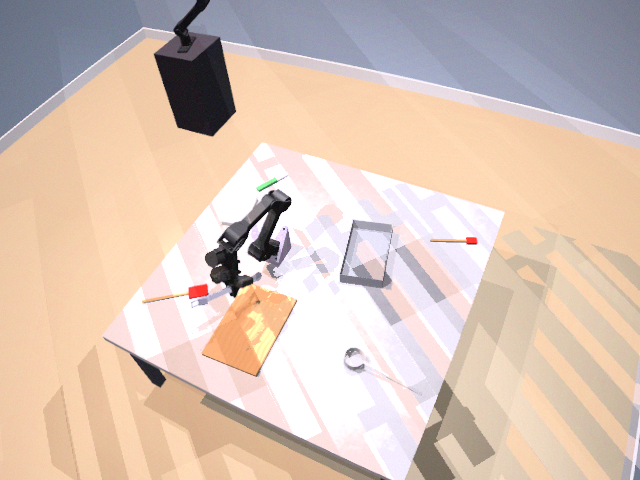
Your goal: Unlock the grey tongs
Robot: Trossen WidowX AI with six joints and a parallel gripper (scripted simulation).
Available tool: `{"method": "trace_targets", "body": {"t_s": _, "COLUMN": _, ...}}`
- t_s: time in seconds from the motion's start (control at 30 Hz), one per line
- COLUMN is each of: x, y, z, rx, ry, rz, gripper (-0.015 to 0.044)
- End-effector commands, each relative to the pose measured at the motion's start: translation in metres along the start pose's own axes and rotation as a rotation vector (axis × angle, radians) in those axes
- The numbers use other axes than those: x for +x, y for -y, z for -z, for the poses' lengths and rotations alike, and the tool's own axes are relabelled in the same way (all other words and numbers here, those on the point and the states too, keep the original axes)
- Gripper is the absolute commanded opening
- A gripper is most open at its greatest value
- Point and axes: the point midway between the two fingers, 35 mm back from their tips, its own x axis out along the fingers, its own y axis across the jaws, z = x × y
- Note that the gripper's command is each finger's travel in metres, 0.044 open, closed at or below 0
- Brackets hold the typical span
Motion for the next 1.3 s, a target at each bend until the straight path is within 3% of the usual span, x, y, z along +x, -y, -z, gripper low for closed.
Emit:
{"method": "trace_targets", "body": {"t_s": 0.0, "x": -0.0016, "y": -0.0029, "z": -0.0010, "rx": -0.039, "ry": 0.052, "rz": -0.014, "gripper": -0.0150}}
{"method": "trace_targets", "body": {"t_s": 0.83, "x": 0.0022, "y": -0.0067, "z": 0.0076, "rx": -0.318, "ry": 0.266, "rz": -0.002, "gripper": -0.0150}}
{"method": "trace_targets", "body": {"t_s": 1.27, "x": 0.0029, "y": -0.0066, "z": 0.0086, "rx": -0.339, "ry": 0.274, "rz": 0.001, "gripper": -0.0150}}
